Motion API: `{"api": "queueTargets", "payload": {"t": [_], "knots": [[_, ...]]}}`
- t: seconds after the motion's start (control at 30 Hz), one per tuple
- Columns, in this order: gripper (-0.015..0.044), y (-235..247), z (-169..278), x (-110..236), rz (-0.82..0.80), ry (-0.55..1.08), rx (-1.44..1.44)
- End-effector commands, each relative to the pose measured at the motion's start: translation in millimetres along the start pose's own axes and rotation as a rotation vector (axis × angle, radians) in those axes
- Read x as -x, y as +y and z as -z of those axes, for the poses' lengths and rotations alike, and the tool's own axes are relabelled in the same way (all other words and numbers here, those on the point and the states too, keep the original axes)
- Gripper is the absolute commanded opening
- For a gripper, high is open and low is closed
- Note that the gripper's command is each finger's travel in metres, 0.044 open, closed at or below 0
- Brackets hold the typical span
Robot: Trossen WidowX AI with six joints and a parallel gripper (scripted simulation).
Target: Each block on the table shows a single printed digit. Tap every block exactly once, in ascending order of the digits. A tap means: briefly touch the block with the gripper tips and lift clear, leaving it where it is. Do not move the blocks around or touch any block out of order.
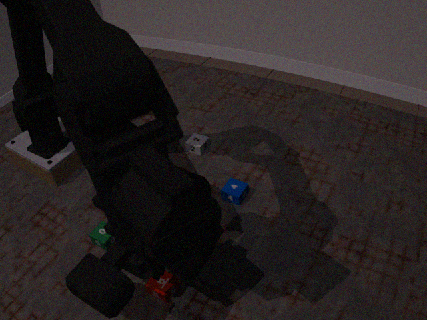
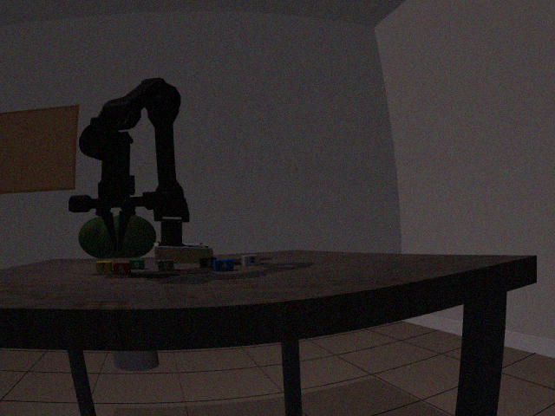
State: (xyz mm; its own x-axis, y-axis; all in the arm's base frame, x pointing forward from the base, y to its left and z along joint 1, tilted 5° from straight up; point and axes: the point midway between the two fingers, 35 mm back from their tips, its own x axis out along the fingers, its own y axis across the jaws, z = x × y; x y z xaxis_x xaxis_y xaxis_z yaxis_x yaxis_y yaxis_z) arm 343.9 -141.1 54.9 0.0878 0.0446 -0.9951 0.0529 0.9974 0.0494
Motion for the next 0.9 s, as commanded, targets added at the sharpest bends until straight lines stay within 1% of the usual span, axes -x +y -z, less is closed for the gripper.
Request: {"api": "queueTargets", "payload": {"t": [0.0,0.1,0.17,0.33,0.43,0.5,0.57,0.7,0.77,0.87], "knots": [[0.0020,-0.3,-1.8,13.4,-0.003,-0.002,0.002],[0.0020,-0.9,-2.8,59.7,-0.003,-0.002,0.001],[0.0020,-0.2,-1.0,81.3,-0.003,-0.002,0.002],[0.0020,-1.2,1.3,84.1,-0.002,-0.002,0.002],[0.0020,-16.1,30.0,84.8,-0.001,0.001,0.002],[0.0020,-26.3,56.2,84.1,0.000,0.004,0.002],[0.0020,-31.2,72.9,83.1,0.001,0.005,0.002],[0.0020,-32.0,74.7,80.2,0.001,0.006,0.002],[0.0020,-33.2,73.0,58.6,0.001,0.005,0.002],[0.0020,-32.4,74.3,12.2,0.000,0.005,0.002]]}}
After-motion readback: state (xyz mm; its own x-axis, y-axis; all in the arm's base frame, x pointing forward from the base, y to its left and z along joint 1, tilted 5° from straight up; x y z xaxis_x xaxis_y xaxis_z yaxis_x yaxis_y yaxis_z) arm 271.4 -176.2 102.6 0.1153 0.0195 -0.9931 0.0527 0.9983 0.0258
